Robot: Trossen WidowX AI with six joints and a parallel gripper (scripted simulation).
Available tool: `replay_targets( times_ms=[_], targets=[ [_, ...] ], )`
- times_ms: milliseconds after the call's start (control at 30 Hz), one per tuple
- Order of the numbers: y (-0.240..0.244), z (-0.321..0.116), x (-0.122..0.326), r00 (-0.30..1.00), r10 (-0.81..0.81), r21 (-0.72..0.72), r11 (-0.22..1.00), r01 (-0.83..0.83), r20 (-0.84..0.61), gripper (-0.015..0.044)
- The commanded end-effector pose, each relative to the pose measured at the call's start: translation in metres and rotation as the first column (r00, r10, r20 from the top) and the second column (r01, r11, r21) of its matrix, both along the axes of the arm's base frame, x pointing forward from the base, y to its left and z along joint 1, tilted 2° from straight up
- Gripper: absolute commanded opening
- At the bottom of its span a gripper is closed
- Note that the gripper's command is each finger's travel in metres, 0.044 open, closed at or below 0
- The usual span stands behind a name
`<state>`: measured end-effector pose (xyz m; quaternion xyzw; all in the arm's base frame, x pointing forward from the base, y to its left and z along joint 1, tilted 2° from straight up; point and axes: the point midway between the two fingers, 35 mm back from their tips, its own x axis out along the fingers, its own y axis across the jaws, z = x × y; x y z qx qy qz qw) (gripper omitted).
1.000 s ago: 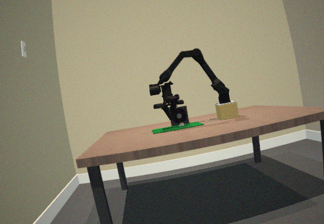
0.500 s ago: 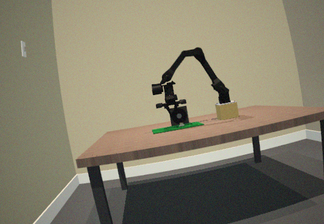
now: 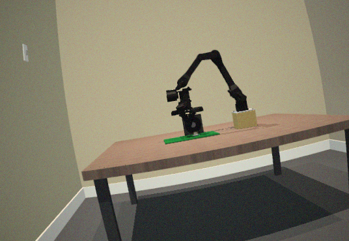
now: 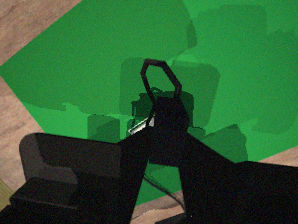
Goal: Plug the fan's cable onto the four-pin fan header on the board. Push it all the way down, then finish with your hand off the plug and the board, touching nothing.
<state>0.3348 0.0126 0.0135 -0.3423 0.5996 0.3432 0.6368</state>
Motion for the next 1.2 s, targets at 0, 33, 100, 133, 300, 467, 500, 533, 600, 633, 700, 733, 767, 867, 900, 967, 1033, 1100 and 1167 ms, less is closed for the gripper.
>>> replay_targets(
  times_ms=[0,33,100,133,300,467,500,533,600,633,700,733,767,867,900,967,1033,1100,1167],
  targets=[
    [-0.003,-0.002,-0.007,0.989,-0.146,0.01,0.989,0.146,-0.009,0.0],
    [-0.003,-0.002,-0.008,0.984,-0.18,0.011,0.984,0.18,-0.01,0.0],
    [-0.005,-0.002,-0.01,0.969,-0.247,0.013,0.969,0.247,-0.013,0.0],
    [-0.006,-0.002,-0.011,0.96,-0.28,0.014,0.96,0.28,-0.015,0.0],
    [-0.009,-0.003,-0.017,0.898,-0.439,0.018,0.898,0.44,-0.022,0.0],
    [-0.013,-0.004,-0.023,0.81,-0.586,0.021,0.809,0.587,-0.031,0.0],
    [-0.013,-0.004,-0.024,0.789,-0.614,0.021,0.789,0.614,-0.032,0.0],
    [-0.014,-0.004,-0.025,0.767,-0.64,0.022,0.767,0.641,-0.034,0.0],
    [-0.015,-0.005,-0.028,0.722,-0.691,0.022,0.721,0.692,-0.037,0.0],
    [-0.016,-0.005,-0.029,0.702,-0.711,0.022,0.701,0.712,-0.039,0.0],
    [-0.016,-0.006,-0.029,0.685,-0.727,0.022,0.685,0.728,-0.04,0.0],
    [-0.016,-0.006,-0.029,0.685,-0.727,0.022,0.685,0.728,-0.04,0.0],
    [-0.016,-0.006,-0.029,0.685,-0.727,0.022,0.685,0.728,-0.04,0.0],
    [-0.016,-0.006,-0.029,0.685,-0.727,0.022,0.685,0.728,-0.04,0.0],
    [-0.016,-0.006,-0.029,0.685,-0.727,0.022,0.685,0.728,-0.04,0.0],
    [-0.017,-0.005,-0.033,0.681,-0.731,0.022,0.681,0.732,-0.04,0.0],
    [-0.017,-0.004,-0.037,0.677,-0.734,0.022,0.677,0.735,-0.041,0.0],
    [-0.017,-0.004,-0.037,0.677,-0.734,0.022,0.677,0.735,-0.041,0.0],
    [-0.017,-0.004,-0.037,0.677,-0.734,0.022,0.677,0.735,-0.041,0.0]
  ],
)
